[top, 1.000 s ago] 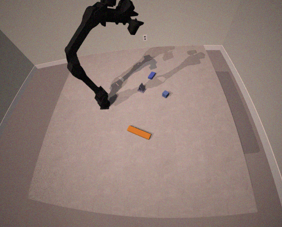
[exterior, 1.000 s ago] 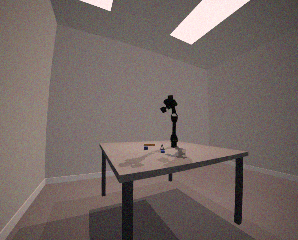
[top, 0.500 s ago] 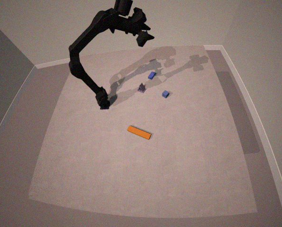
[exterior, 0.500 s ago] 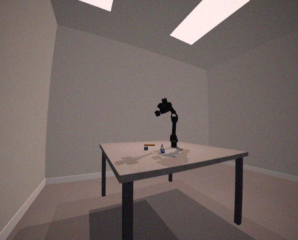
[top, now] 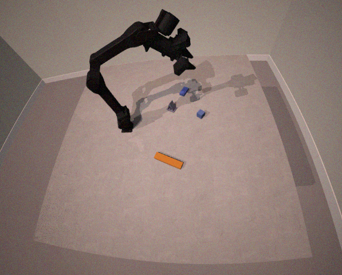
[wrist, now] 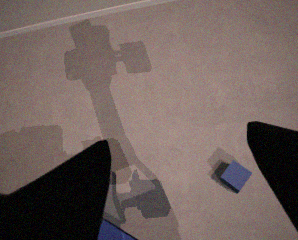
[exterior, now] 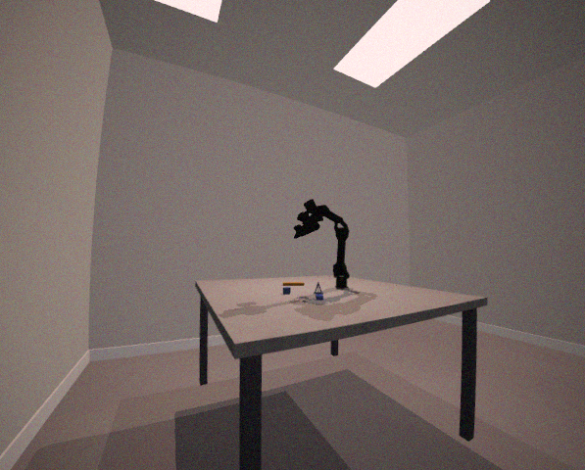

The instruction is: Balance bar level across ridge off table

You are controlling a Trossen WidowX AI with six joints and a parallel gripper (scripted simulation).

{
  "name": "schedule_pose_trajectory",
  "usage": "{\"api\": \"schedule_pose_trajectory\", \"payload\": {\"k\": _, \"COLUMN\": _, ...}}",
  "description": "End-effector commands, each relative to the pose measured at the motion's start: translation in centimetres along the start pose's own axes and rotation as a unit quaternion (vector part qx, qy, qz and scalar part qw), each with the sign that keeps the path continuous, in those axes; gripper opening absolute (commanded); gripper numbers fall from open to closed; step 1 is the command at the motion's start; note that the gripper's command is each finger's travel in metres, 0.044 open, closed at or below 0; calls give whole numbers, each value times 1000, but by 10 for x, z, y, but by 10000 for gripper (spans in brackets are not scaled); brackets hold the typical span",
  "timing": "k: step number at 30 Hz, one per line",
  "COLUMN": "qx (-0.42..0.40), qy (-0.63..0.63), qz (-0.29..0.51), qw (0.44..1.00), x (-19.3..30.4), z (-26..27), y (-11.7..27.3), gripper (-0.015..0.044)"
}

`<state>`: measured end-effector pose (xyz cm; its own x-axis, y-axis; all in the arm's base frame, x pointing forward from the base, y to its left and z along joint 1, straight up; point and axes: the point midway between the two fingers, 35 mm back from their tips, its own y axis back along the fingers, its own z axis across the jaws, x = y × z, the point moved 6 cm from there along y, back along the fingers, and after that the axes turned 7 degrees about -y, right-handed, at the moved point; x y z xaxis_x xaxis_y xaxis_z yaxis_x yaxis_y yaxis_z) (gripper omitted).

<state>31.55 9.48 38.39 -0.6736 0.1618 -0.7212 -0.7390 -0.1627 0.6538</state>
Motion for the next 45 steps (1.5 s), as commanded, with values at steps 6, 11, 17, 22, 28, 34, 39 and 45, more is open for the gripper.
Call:
{"api": "schedule_pose_trajectory", "payload": {"k": 6, "qx": 59, "qy": -5, "qz": 47, "qw": 997, "x": 8, "z": -47, "y": -26, "gripper": 315}}
{"api": "schedule_pose_trajectory", "payload": {"k": 11, "qx": 88, "qy": -12, "qz": 70, "qw": 994, "x": 13, "z": -74, "y": -35, "gripper": 315}}
{"api": "schedule_pose_trajectory", "payload": {"k": 17, "qx": 120, "qy": -23, "qz": 99, "qw": 988, "x": 21, "z": -107, "y": -44, "gripper": 315}}
{"api": "schedule_pose_trajectory", "payload": {"k": 22, "qx": 143, "qy": -34, "qz": 124, "qw": 981, "x": 29, "z": -134, "y": -49, "gripper": 315}}
{"api": "schedule_pose_trajectory", "payload": {"k": 28, "qx": 167, "qy": -50, "qz": 156, "qw": 972, "x": 41, "z": -166, "y": -52, "gripper": 315}}
{"api": "schedule_pose_trajectory", "payload": {"k": 34, "qx": 187, "qy": -68, "qz": 187, "qw": 962, "x": 55, "z": -197, "y": -53, "gripper": 315}}
{"api": "schedule_pose_trajectory", "payload": {"k": 39, "qx": 200, "qy": -84, "qz": 214, "qw": 952, "x": 68, "z": -222, "y": -51, "gripper": 315}}
{"api": "schedule_pose_trajectory", "payload": {"k": 45, "qx": 212, "qy": -106, "qz": 245, "qw": 940, "x": 86, "z": -250, "y": -48, "gripper": 315}}
